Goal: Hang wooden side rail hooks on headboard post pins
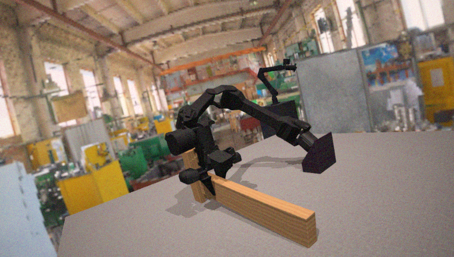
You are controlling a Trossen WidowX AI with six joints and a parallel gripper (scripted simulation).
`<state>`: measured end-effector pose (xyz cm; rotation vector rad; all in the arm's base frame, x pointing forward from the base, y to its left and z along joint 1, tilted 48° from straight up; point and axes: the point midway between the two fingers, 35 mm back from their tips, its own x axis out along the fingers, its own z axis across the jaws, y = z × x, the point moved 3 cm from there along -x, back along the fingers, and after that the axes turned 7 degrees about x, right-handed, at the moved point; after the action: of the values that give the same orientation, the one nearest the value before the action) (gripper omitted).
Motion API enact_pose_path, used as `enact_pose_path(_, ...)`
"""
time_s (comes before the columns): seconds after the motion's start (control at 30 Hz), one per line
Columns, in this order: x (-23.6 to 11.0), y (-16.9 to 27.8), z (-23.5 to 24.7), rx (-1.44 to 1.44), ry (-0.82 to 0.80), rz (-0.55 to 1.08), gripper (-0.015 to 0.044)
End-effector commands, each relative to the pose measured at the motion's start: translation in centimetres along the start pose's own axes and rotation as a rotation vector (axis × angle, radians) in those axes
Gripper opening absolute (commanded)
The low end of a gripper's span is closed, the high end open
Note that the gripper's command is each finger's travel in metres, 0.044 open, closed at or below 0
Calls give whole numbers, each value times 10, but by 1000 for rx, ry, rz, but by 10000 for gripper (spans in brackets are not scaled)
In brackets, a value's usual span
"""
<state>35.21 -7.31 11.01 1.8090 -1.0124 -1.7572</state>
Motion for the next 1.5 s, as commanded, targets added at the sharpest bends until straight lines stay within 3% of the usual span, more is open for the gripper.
enact_pose_path(0.0, -6, 1, -1, -5, 16, -2, 0)
enact_pose_path(1.47, -6, 6, -2, -4, 16, -2, 0)
